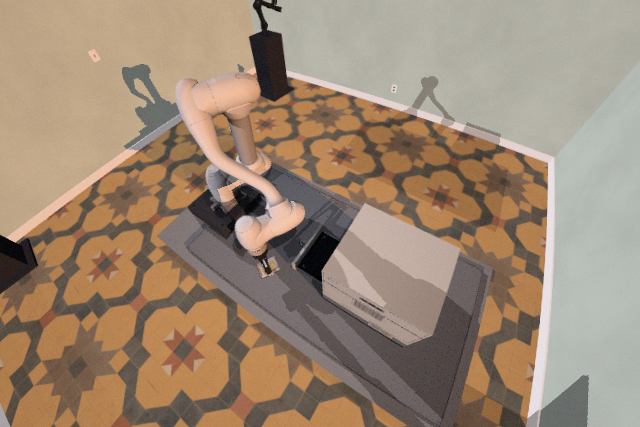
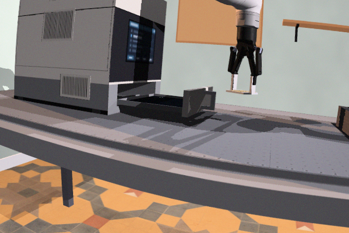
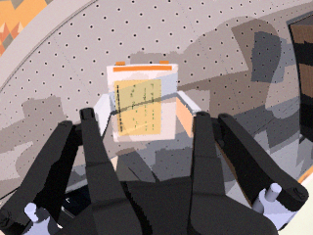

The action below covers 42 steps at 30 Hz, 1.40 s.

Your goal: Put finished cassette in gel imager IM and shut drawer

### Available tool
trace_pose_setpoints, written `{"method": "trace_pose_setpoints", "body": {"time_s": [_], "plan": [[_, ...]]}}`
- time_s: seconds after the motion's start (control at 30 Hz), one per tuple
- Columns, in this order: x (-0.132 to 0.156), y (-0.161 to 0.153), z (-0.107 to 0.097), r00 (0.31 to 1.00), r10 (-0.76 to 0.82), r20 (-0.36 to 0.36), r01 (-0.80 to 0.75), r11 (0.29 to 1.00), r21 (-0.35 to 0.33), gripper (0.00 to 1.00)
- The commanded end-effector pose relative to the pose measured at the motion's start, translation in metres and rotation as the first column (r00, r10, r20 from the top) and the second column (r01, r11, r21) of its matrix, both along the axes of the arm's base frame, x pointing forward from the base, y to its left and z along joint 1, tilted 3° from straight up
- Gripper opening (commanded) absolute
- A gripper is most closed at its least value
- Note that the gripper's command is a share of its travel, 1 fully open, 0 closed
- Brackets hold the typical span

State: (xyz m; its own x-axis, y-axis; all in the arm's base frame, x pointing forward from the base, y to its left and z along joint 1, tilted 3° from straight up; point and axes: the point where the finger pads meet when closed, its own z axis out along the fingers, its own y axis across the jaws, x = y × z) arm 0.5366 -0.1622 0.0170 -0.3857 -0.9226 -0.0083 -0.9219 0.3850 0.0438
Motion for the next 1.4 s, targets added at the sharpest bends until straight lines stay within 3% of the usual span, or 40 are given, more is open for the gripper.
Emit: {"method": "trace_pose_setpoints", "body": {"time_s": [0.0, 1.37], "plan": [[0.000, 0.000, 0.000, 1.000, 0.000, 0.000, 0.000, 1.000, 0.000, 0.10], [0.002, -0.001, 0.047, 1.000, 0.000, 0.000, 0.000, 1.000, 0.000, 0.10]]}}
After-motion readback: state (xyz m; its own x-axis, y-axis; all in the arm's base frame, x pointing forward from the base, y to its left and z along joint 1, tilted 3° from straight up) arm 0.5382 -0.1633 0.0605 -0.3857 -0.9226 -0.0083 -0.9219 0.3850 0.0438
